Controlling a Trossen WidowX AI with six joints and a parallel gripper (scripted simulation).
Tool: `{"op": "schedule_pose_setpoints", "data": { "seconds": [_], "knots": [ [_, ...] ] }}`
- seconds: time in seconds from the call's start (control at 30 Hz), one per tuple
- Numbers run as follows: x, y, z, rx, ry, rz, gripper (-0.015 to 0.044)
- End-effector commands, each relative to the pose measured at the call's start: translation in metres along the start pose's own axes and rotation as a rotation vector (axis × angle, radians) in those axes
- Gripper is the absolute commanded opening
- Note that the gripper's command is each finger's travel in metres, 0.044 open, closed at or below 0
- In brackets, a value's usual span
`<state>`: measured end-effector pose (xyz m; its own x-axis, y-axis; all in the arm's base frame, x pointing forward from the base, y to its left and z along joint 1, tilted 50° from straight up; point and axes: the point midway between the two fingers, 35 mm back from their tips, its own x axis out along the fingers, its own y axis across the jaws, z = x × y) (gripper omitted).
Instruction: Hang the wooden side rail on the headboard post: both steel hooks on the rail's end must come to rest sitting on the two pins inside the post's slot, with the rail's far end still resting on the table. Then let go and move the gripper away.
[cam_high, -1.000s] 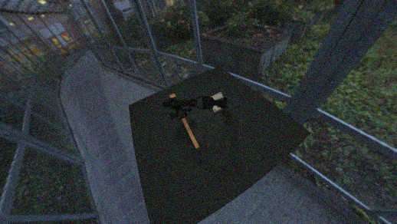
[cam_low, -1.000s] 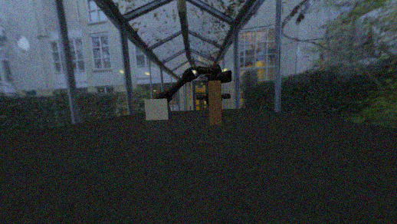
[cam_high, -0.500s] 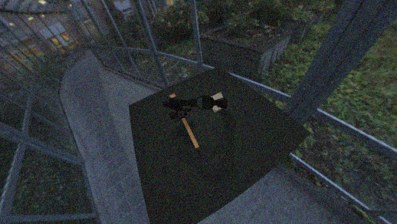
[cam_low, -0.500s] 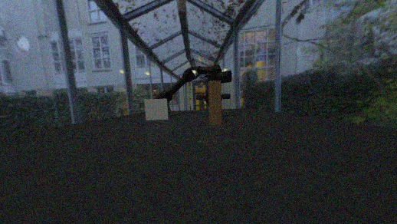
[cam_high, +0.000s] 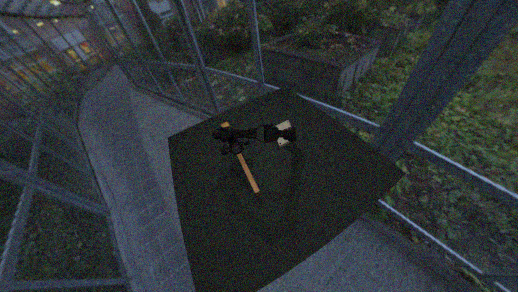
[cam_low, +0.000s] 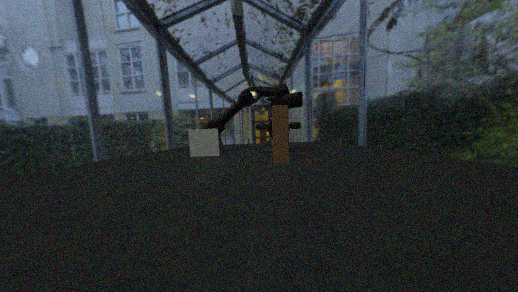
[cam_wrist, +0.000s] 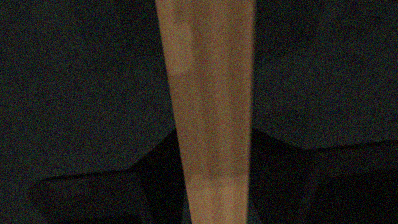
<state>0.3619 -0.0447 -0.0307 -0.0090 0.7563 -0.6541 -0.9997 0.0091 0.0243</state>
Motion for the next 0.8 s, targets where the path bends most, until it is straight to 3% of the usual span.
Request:
{"op": "schedule_pose_setpoints", "data": {
  "seconds": [0.0,0.77],
  "knots": [
    [-0.0047,0.0008,-0.0037,0.005,0.002,-0.009,0.0000],
    [-0.0038,-0.0001,-0.0059,0.005,0.002,-0.009,0.0000]
  ]
}}
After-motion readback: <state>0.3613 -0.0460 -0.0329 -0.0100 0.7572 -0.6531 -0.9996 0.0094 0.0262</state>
